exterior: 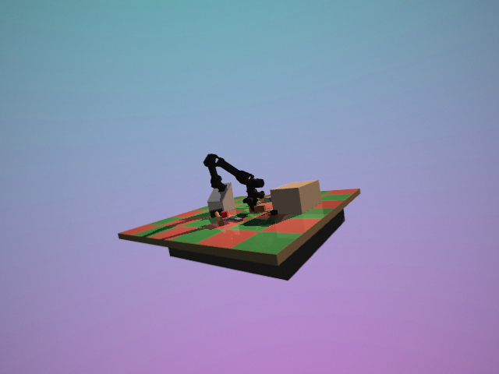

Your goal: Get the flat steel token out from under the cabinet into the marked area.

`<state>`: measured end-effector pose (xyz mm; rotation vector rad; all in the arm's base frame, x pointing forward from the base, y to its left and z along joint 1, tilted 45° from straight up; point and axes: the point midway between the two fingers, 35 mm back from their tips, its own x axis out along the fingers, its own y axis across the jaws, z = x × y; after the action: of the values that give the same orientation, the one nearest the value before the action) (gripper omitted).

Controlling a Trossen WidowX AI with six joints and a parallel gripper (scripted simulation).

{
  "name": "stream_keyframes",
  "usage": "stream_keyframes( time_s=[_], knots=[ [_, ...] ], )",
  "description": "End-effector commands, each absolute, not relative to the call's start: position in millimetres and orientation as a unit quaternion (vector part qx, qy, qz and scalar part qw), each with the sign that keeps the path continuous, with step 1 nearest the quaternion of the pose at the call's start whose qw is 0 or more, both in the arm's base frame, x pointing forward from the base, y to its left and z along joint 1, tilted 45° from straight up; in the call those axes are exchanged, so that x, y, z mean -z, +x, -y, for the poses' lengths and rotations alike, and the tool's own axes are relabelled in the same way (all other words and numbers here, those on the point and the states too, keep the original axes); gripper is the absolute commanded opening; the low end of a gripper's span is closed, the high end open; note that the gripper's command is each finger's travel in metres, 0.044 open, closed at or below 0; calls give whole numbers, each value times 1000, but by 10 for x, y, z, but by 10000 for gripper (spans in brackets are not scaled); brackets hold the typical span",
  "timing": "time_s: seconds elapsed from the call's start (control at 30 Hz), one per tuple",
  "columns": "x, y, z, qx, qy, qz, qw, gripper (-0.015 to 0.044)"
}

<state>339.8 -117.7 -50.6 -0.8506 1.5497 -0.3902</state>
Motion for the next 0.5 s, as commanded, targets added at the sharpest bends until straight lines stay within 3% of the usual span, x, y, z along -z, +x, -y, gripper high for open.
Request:
stream_keyframes(
  time_s=[0.0,0.47],
  knots=[
    [507,3497,1167,173,-366,-668,624,0],
    [525,3633,1138,173,-366,-668,624,0]
  ],
)
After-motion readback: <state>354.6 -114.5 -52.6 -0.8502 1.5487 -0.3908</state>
